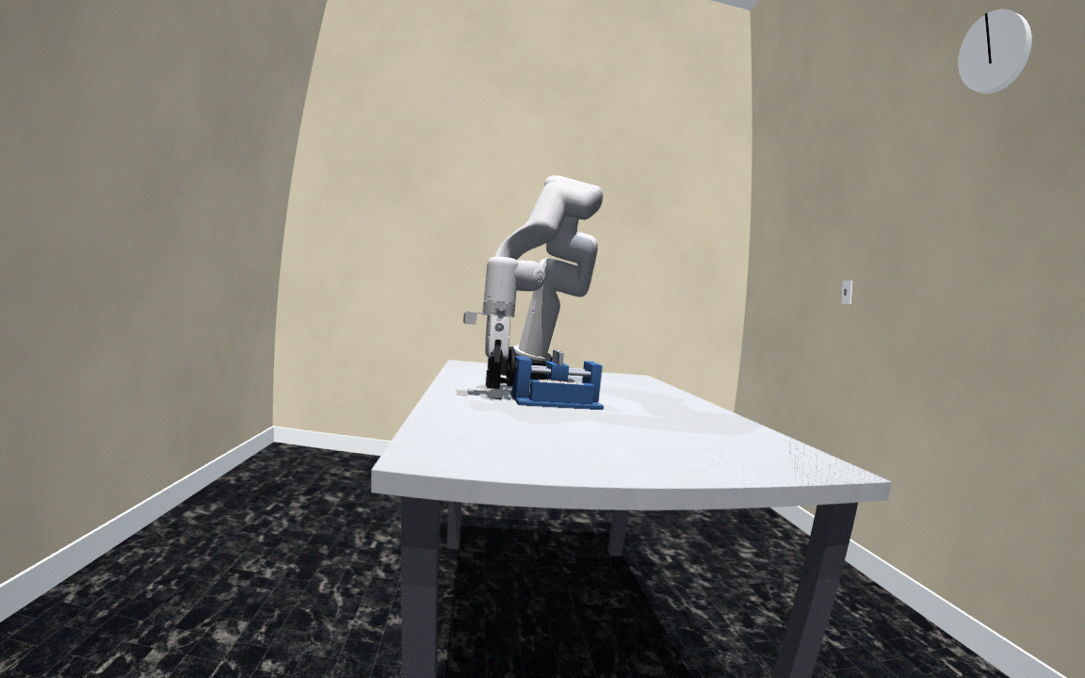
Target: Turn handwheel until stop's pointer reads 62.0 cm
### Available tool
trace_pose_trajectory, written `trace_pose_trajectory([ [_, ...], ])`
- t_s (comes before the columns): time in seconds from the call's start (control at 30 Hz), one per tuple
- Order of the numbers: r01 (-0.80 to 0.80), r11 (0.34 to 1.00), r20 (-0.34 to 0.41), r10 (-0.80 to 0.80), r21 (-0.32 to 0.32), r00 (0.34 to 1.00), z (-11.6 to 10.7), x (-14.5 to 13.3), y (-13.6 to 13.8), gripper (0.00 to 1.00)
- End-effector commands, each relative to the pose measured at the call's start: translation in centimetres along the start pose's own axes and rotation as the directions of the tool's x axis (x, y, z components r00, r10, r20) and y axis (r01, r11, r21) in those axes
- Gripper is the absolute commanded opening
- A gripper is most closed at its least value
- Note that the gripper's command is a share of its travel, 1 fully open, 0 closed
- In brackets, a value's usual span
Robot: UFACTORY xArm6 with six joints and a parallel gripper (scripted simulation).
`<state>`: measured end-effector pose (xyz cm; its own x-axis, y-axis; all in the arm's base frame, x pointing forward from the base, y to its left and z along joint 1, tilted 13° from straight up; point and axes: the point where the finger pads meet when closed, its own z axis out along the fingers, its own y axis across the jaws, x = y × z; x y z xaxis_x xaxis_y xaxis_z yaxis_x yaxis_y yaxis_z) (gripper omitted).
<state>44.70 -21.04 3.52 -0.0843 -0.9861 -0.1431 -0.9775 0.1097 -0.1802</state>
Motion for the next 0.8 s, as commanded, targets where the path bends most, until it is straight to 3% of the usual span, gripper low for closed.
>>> trace_pose_trajectory([
  [0.0,0.001,1.0,-0.002,-0.001,0.005,1.0,-0.24,0.04,-0.45,0.06],
  [0.77,0.001,1.0,-0.002,-0.001,0.005,1.0,-0.52,0.04,-0.97,0.06],
])
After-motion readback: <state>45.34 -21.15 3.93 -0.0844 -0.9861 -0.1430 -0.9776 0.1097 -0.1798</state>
